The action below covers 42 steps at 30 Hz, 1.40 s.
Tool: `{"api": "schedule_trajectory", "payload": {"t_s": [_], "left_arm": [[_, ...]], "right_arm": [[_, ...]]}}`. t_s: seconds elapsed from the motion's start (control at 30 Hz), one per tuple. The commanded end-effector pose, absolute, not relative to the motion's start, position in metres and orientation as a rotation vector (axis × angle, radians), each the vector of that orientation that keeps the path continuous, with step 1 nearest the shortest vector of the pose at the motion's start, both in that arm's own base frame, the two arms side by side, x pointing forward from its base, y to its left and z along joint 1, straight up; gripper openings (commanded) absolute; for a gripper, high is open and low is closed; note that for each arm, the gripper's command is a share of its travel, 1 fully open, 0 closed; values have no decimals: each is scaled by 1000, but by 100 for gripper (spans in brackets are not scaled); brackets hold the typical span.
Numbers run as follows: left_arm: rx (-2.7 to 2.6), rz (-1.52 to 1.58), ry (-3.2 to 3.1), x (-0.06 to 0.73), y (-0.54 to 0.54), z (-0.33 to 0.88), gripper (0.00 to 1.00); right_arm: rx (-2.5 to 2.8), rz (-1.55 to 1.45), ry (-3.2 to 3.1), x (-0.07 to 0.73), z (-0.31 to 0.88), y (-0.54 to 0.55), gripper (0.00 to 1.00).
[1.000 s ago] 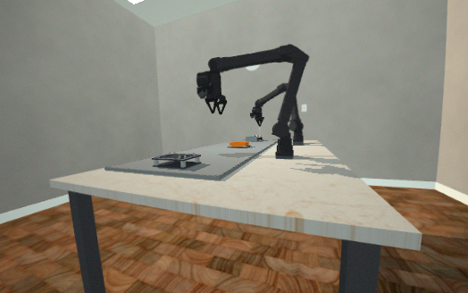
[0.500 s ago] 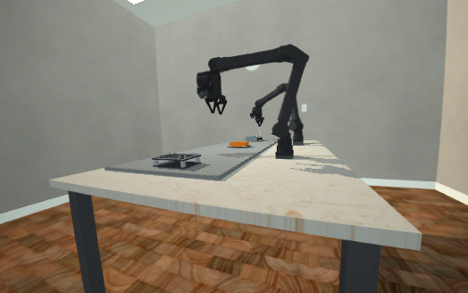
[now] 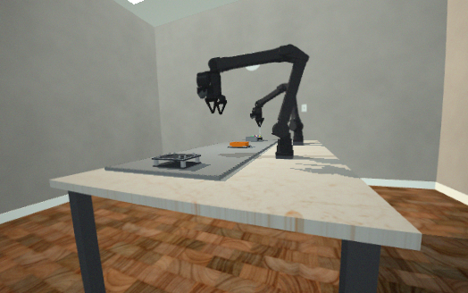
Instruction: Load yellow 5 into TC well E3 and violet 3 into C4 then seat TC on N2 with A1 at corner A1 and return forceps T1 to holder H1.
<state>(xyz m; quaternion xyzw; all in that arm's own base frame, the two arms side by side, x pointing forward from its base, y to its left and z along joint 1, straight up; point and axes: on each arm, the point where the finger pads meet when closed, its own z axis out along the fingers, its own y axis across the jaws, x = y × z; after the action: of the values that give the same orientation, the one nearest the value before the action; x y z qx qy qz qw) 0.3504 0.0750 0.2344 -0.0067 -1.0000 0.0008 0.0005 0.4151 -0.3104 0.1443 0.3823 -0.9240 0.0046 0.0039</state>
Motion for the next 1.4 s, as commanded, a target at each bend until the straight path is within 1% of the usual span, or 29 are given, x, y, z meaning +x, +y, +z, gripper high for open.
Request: {"api": "schedule_trajectory", "payload": {"t_s": [0.0,1.37], "left_arm": [[-22,-12,-3177,359,77,248,100],[-22,-12,-3177,359,77,248,100]], "right_arm": [[1218,15,-2891,420,136,-311,11],[1219,19,-2893,420,128,-311,11]]}}
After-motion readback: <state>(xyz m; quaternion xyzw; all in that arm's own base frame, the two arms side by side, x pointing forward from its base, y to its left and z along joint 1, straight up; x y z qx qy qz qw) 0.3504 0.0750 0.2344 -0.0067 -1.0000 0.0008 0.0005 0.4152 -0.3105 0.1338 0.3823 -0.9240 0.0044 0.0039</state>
